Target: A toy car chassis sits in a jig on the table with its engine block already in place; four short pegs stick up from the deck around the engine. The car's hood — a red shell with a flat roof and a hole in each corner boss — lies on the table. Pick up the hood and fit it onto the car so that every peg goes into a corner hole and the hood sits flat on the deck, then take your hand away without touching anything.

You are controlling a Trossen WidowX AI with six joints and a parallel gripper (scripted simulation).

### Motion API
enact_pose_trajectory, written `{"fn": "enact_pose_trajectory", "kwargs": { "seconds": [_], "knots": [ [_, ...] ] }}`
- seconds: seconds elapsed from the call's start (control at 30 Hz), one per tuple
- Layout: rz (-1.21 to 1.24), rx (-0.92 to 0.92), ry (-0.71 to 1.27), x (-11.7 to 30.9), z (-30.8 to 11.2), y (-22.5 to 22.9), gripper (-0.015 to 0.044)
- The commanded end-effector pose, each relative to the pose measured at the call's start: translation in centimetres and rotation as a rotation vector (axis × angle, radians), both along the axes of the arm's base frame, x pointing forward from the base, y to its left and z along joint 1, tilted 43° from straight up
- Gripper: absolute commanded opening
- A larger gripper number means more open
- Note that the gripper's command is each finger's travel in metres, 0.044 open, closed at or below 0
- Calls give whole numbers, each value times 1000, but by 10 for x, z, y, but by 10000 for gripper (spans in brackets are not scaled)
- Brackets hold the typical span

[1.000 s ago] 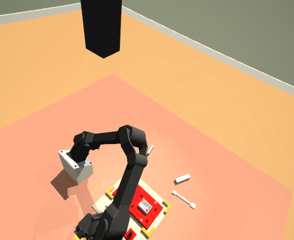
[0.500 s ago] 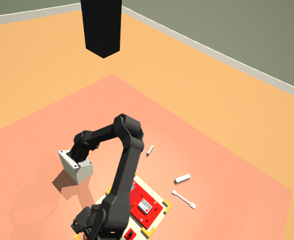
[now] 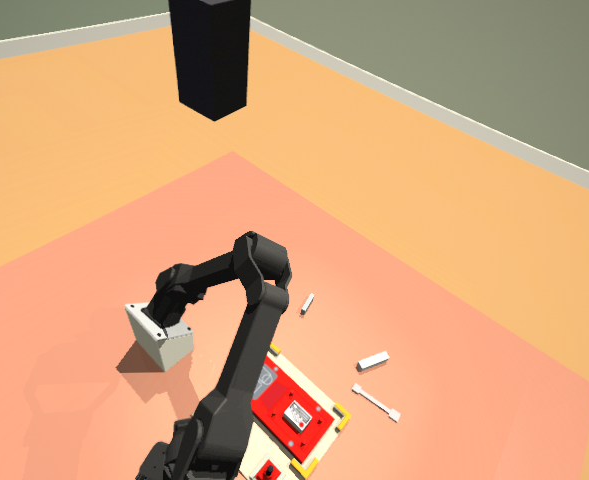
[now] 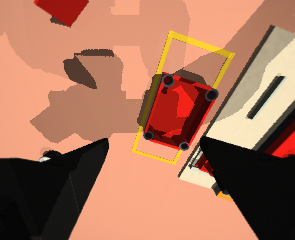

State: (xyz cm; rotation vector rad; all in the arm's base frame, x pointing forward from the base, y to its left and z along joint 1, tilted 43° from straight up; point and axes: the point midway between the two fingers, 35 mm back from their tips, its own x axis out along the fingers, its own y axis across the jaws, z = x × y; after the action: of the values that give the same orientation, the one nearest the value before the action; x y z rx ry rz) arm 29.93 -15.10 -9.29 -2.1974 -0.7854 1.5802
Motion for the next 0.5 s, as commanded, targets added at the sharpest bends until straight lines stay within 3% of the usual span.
{"fn": "enact_pose_trajectory", "kwargs": {
  "seconds": [0.0,0.23,0.47],
  "knots": [
    [164,-137,-291,1,-24,-4,440],
    [496,-479,-770,1,-47,-7,440],
    [868,-913,-1158,-7,-43,-2,440]
  ]
}}
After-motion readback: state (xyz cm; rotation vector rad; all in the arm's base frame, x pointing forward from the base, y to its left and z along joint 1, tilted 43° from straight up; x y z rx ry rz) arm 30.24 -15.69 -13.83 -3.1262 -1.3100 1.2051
